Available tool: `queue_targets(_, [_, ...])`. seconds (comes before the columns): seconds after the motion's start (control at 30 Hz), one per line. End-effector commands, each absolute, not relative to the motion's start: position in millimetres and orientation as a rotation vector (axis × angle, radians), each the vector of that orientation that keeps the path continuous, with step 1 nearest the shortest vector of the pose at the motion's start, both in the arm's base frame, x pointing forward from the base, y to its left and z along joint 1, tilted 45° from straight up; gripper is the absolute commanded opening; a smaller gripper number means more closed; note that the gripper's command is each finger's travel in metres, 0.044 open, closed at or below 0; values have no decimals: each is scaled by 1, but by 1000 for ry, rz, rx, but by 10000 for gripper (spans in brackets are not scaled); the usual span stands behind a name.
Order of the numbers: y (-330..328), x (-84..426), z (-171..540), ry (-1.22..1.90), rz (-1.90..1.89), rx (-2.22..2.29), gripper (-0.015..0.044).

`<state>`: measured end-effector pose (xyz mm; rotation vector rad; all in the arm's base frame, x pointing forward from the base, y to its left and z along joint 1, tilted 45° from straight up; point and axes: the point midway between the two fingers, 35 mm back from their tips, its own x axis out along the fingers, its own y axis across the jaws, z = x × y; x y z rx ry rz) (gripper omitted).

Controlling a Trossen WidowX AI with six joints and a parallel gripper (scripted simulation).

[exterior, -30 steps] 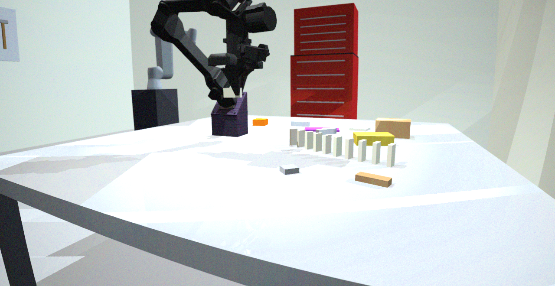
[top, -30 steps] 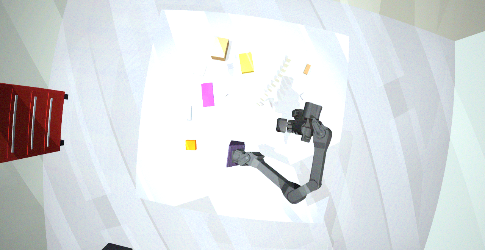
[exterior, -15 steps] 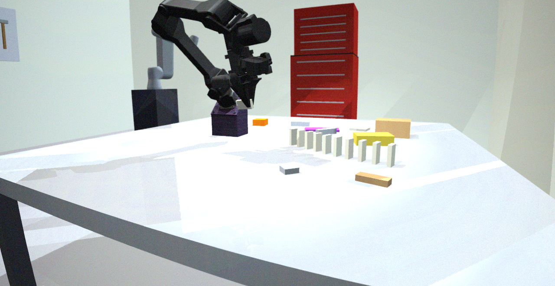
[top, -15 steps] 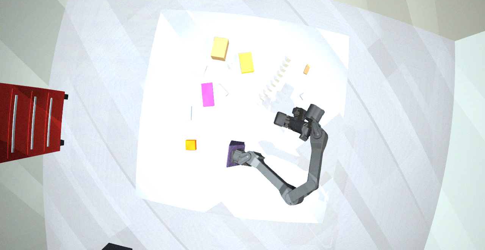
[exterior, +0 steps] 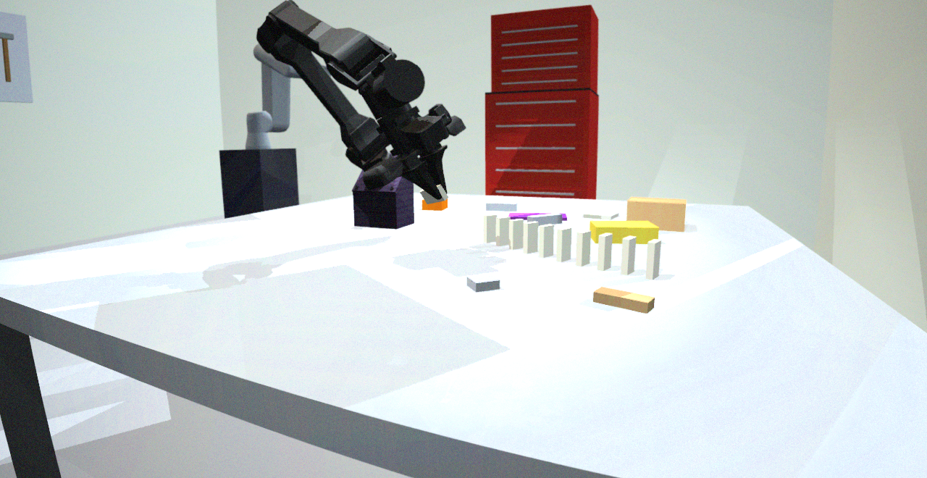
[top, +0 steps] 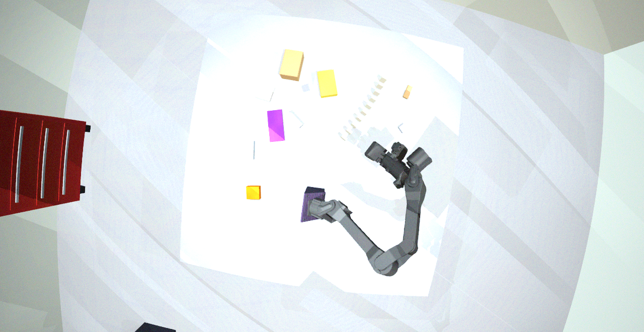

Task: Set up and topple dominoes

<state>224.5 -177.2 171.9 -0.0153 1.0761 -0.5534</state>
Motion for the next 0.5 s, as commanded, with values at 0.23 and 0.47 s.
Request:
queue_targets(0.23, [-197, 237, 172, 826, -482, 43, 30])
queue_targets(0.47, [-210, 239, 178, 668, -443, 33, 30])
